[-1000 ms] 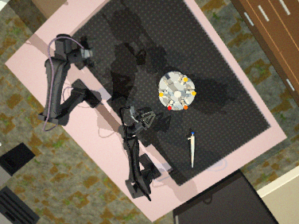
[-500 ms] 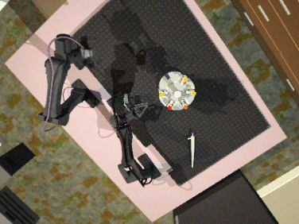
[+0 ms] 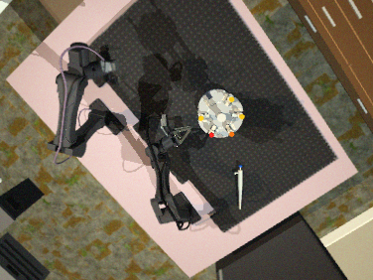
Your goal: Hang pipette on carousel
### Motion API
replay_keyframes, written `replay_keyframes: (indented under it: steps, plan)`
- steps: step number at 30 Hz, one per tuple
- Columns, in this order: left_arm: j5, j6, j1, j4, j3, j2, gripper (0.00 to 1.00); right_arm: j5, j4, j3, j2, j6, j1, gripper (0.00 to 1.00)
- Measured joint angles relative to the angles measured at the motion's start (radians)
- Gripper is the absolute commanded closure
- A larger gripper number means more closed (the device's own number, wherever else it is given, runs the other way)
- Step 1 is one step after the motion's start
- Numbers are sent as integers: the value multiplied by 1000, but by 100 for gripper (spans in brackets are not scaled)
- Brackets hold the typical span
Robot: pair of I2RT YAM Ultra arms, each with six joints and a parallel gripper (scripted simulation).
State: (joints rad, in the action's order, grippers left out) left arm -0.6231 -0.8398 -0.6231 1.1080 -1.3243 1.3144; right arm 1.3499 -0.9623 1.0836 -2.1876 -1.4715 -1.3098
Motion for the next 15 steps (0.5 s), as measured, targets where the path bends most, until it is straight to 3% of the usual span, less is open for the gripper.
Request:
replay_keyframes:
  steps: [15]
  plan:
    - [0,0,0,0,0,0,0,-13,-122,0,-18,-90,0,51]
